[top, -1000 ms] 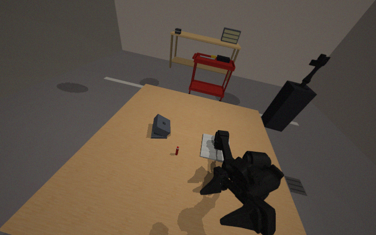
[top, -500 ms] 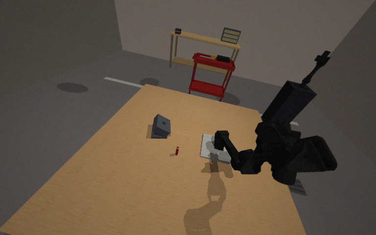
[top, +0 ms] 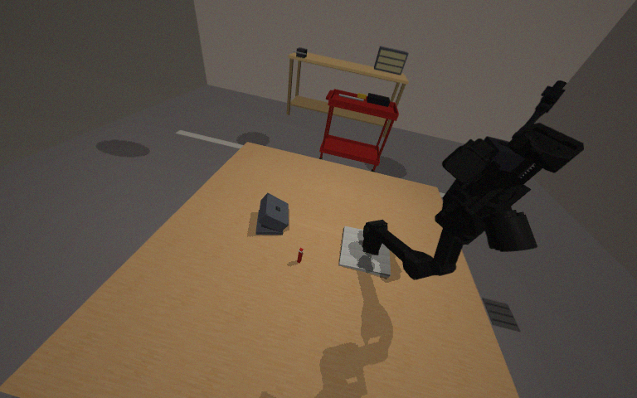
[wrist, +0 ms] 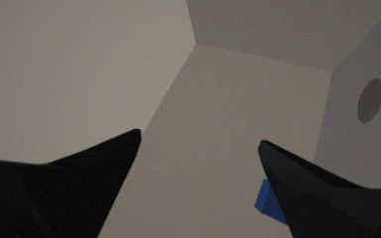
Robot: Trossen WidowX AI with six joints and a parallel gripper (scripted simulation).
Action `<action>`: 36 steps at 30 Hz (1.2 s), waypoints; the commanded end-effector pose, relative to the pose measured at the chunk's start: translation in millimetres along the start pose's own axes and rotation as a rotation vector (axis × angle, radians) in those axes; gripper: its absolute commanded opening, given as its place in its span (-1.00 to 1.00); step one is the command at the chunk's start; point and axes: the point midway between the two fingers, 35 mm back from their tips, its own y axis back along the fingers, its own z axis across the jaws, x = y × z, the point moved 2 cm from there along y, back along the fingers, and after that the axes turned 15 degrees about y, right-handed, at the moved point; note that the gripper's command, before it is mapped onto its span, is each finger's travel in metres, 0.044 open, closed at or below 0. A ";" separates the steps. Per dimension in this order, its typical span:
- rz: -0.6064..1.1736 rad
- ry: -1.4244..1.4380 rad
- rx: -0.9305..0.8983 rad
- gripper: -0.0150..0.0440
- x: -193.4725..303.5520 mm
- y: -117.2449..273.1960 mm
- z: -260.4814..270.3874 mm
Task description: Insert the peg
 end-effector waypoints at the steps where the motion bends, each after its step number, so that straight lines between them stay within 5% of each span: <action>1: -0.031 -0.149 -0.073 1.00 -36.4 12.0 22.7; 20: -0.135 -0.619 -0.293 1.00 -151.9 55.1 53.5; 36: -0.270 -1.076 -0.403 1.00 -263.1 76.4 26.8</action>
